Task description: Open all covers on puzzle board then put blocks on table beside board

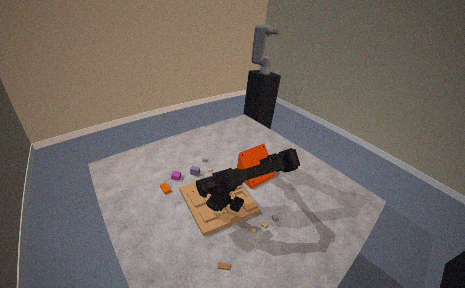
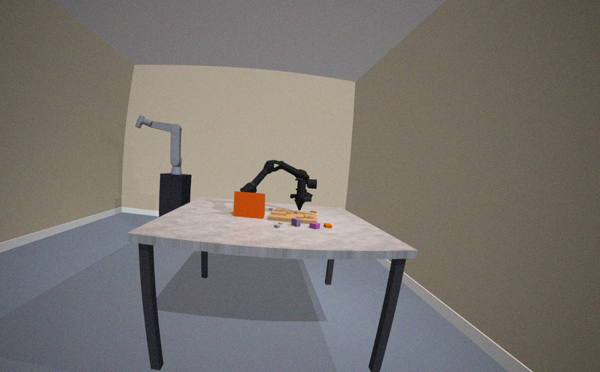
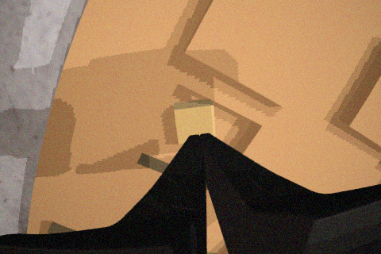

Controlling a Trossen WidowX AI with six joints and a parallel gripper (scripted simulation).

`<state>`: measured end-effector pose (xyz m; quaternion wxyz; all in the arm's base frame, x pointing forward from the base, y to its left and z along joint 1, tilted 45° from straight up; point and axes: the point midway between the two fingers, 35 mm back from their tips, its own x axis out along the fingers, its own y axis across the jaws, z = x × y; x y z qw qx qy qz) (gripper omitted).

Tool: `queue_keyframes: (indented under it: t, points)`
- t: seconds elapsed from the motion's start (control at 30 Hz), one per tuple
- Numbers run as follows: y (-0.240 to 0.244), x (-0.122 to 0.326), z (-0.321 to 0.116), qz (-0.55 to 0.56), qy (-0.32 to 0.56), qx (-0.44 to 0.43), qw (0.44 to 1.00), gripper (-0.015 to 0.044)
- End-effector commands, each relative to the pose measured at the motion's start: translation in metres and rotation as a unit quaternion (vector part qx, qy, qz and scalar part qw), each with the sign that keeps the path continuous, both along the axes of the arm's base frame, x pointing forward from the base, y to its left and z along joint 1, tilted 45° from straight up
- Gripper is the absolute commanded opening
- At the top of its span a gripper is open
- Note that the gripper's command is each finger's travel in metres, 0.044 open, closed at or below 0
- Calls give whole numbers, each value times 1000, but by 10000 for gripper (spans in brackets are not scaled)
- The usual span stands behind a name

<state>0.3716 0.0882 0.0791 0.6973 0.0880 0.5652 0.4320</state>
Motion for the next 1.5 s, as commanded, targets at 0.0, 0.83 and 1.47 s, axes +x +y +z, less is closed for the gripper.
queue_keyframes:
  t: [0.0,0.83,1.47]
  points:
    - [6,-2,-8,-2,3,3,1000,0]
    - [14,-4,-18,-2,3,3,1000,0]
    - [11,-12,-24,-4,5,3,1000,0]
